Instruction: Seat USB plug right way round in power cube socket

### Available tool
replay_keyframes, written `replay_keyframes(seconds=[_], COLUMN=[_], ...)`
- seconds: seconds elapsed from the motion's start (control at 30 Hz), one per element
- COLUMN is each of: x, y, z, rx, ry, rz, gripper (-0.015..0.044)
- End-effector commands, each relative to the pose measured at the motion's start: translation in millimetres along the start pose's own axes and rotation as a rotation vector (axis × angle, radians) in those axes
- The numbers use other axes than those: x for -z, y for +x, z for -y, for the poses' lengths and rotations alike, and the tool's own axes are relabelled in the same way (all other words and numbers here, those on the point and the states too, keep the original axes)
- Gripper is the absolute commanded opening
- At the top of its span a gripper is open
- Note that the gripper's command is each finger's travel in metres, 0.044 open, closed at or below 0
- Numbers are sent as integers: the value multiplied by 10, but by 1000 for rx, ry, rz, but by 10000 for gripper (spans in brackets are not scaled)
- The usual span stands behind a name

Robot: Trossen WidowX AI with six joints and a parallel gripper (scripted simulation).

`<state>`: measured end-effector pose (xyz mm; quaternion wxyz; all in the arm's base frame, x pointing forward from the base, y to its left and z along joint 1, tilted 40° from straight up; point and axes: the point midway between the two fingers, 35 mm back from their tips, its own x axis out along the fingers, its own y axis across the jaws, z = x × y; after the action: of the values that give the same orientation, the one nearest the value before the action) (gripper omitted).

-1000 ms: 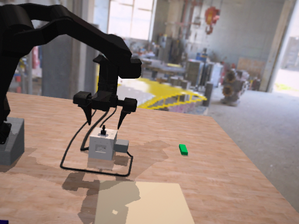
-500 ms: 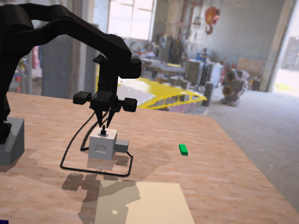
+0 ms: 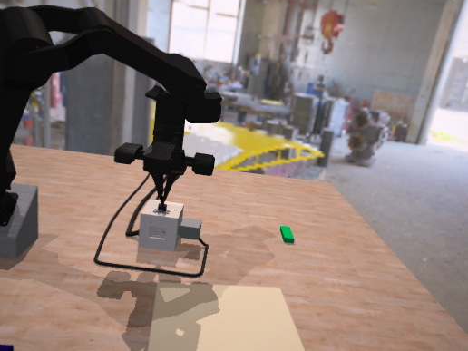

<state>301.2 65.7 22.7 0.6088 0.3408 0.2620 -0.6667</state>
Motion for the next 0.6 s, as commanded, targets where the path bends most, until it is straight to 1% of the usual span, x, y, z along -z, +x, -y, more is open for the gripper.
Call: replay_keyframes(seconds=[0.0,0.57], x=[0,1], y=[-2,-90], z=[-2,0], rx=[-1,0], ry=[0,0], rz=[0,0], gripper=[0,0])
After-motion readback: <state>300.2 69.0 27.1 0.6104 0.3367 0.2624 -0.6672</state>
